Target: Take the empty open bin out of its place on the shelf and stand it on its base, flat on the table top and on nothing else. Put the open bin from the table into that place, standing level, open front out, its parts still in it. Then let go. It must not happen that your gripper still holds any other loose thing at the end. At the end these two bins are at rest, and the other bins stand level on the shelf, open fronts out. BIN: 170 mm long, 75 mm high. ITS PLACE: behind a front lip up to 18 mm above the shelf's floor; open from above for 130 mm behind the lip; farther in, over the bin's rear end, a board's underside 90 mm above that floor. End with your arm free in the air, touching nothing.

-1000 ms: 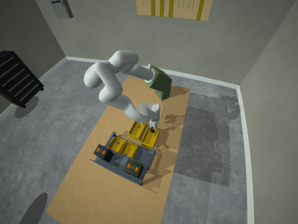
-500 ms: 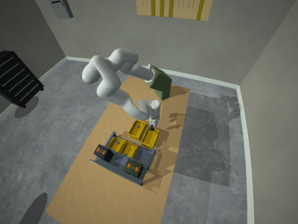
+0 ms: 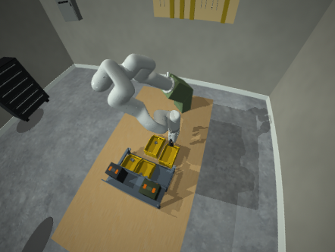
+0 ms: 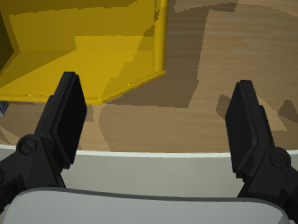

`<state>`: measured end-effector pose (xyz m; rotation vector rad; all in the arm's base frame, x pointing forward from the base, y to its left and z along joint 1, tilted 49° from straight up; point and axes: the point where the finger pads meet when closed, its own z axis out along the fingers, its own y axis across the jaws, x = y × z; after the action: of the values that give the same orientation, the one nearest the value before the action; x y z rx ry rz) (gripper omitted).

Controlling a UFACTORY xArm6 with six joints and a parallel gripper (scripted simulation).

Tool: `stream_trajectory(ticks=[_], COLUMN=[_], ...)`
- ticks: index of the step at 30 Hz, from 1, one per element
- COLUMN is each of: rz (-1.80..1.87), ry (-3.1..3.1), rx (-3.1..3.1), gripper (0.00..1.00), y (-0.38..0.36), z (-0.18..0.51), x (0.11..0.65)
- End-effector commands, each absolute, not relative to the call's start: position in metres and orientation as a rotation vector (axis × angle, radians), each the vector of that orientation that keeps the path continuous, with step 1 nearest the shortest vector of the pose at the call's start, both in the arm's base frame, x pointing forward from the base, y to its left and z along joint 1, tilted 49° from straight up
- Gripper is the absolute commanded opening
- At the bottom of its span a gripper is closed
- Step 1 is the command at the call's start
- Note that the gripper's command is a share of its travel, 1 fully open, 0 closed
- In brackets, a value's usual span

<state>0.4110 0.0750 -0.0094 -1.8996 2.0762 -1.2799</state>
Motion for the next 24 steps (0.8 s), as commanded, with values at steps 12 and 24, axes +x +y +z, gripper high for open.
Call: stream_trajectory(ticks=[12, 24], rz=[-1.279, -1.279], ry=[2.074, 2.074], rx=[-1.899, -1.899], gripper=[0.0, 0.0], y=[0.0763, 0.0763], z=[-0.0084, -0.0084], x=[0.4109, 0.4109])
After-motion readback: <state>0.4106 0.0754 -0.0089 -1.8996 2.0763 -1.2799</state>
